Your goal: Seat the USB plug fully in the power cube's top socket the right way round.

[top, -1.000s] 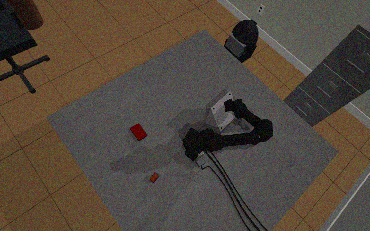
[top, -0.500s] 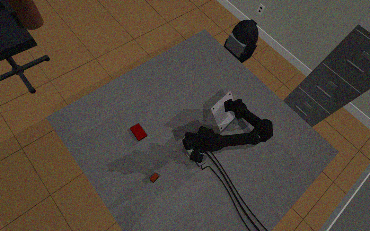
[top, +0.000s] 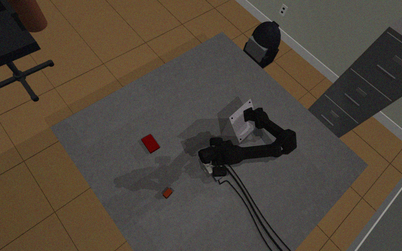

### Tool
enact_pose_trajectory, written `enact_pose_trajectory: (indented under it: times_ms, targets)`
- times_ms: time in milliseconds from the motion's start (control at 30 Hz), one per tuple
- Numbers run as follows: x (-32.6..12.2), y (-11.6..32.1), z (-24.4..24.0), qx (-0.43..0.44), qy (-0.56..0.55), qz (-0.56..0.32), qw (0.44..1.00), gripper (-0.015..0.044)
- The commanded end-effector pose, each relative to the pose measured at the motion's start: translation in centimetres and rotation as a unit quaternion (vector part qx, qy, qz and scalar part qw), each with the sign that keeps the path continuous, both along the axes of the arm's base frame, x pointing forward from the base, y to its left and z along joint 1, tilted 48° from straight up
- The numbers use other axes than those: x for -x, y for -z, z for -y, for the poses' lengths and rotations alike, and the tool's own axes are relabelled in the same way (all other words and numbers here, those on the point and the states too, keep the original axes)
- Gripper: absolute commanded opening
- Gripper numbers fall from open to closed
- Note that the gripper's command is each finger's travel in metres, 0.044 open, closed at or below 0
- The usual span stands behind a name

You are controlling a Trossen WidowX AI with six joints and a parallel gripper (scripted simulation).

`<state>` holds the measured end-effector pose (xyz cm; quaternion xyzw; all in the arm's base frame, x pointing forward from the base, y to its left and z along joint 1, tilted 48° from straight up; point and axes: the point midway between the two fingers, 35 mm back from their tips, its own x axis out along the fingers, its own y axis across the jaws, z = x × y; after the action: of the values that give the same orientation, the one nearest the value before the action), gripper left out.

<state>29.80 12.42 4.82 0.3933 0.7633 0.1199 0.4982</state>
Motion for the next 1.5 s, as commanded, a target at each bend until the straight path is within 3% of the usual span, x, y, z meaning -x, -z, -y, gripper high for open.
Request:
enact_pose_trajectory:
  times_ms: [0,733,1467]
  targets:
    - [0.02,0.02,0.00,-0.010,-0.035,0.038,0.999,0.0000]
    - [0.02,0.02,0.00,-0.065,-0.223,0.240,0.943,0.0000]
    - [0.02,0.02,0.00,-0.114,-0.392,0.423,0.809,0.0000]
